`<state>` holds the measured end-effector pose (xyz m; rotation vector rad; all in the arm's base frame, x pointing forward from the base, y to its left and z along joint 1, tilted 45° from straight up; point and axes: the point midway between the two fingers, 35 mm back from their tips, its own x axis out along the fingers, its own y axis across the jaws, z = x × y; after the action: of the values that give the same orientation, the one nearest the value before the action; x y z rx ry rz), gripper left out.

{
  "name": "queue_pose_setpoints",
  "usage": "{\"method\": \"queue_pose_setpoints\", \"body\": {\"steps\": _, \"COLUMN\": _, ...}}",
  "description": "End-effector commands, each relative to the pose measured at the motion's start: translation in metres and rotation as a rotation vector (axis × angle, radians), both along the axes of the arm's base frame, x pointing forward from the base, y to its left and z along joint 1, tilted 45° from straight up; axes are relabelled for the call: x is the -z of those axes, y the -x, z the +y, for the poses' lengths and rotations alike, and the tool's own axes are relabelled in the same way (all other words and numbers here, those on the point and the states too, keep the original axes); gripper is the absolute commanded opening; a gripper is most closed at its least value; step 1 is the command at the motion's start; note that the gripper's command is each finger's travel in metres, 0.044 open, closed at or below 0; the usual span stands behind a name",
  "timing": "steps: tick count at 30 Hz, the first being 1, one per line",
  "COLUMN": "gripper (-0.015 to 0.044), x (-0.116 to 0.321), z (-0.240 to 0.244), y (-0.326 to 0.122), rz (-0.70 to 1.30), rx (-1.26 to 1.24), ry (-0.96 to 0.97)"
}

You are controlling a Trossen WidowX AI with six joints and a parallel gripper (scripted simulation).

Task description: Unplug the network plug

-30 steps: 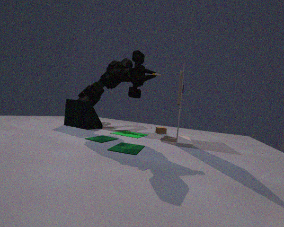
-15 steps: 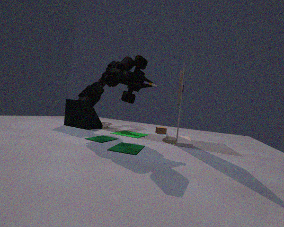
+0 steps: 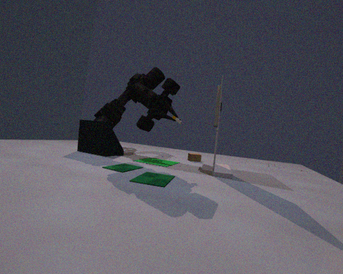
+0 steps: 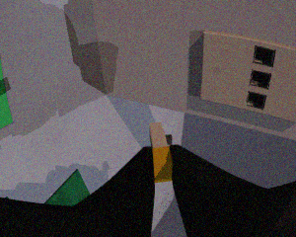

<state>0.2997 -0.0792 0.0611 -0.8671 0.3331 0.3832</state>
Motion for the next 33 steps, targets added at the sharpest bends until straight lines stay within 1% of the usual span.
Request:
{"method": "queue_pose_setpoints", "body": {"steps": 1, "gripper": 0.0000, "x": 0.005, "z": 0.009, "y": 0.004, "rz": 0.037, "rx": -0.072, "ry": 0.003}}
{"method": "queue_pose_setpoints", "body": {"steps": 14, "gripper": 0.0000, "x": 0.018, "z": 0.038, "y": 0.026, "rz": 0.134, "rx": -0.269, "ry": -0.042}}
{"method": "queue_pose_setpoints", "body": {"steps": 26, "gripper": 0.0000, "x": 0.016, "z": 0.064, "y": 0.048, "rz": 0.174, "rx": -0.436, "ry": -0.117}}
{"method": "queue_pose_setpoints", "body": {"steps": 33, "gripper": 0.0000, "x": 0.015, "z": 0.068, "y": 0.050, "rz": 0.176, "rx": -0.455, "ry": -0.128}}
